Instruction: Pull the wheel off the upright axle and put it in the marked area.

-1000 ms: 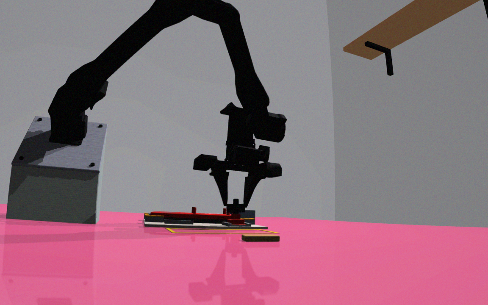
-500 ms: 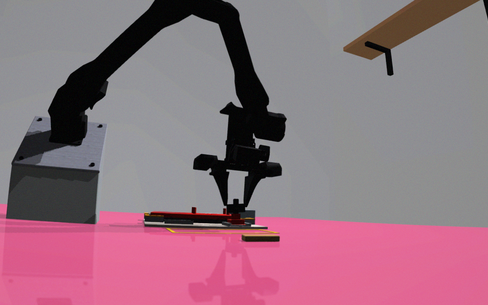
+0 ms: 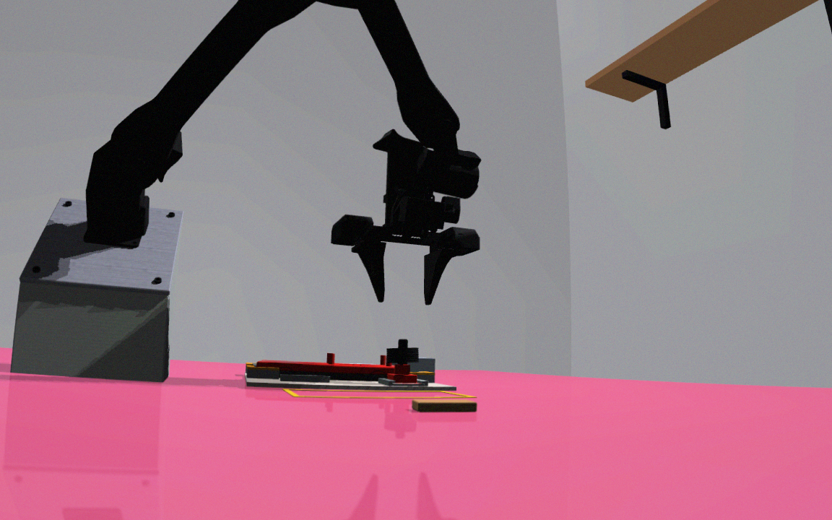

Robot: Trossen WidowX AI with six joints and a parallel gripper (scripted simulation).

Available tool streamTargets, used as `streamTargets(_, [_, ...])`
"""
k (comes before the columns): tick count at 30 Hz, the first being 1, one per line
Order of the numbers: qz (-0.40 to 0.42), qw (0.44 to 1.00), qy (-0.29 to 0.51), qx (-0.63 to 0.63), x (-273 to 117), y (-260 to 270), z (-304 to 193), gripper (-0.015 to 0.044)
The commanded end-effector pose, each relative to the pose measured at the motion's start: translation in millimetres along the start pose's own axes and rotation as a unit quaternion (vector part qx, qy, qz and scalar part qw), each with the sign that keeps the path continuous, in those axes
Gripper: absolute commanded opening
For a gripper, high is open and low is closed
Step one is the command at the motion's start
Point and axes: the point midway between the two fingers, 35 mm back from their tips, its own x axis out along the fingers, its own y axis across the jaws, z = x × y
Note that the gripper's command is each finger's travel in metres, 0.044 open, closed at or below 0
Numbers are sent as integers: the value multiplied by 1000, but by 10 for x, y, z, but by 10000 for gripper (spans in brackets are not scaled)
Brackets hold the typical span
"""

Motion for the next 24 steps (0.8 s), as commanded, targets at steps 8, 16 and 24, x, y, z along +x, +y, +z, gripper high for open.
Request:
streamTargets(8, [-4, 1000, 2, 3, 353, 14, -3, 300])
streamTargets(16, [-4, 1000, 0, 3, 685, -10, 9, 300])
streamTargets(24, [-1, 1000, 2, 6, 680, 10, 7, 274])
